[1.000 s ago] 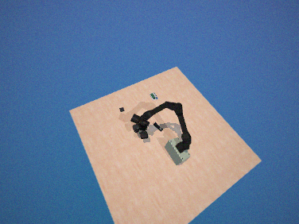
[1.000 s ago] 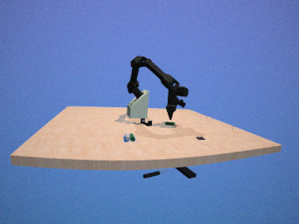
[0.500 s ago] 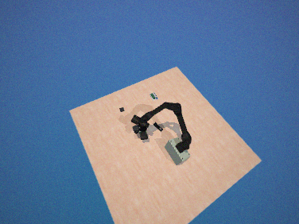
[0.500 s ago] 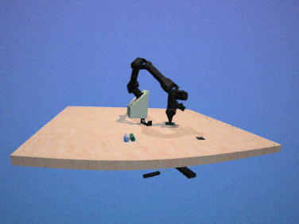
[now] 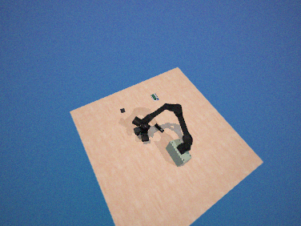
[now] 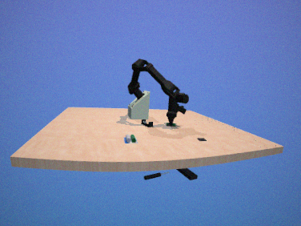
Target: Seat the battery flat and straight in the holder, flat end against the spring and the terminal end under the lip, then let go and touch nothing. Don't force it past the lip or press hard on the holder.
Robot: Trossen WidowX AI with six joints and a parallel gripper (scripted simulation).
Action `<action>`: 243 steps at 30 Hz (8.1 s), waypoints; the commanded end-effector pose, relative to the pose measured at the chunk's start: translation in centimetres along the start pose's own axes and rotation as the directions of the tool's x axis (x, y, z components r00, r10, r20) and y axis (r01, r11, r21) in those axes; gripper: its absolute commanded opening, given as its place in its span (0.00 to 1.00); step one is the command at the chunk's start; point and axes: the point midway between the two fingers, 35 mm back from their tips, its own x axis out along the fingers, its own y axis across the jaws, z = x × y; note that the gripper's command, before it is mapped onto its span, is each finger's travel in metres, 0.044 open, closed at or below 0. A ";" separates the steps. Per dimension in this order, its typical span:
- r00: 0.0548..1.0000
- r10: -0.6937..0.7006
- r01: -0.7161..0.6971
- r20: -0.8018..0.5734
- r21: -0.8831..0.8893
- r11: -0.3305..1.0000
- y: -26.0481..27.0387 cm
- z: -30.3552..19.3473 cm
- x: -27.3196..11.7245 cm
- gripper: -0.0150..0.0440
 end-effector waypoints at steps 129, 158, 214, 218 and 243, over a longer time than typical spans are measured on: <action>0.869 -0.344 -0.042 0.356 0.745 0.666 -3.0 -16.5 -1.4 0.36; 0.896 -0.290 -0.064 0.338 0.742 0.667 -2.5 -16.4 -1.1 0.36; 0.984 -0.031 -0.115 0.176 0.759 0.640 -3.3 -15.8 -0.2 0.36; 0.987 -0.013 -0.117 0.163 0.760 0.639 -3.4 -15.8 -0.2 0.36; 0.991 0.077 -0.131 0.106 0.762 0.634 -4.0 -16.1 -0.3 0.36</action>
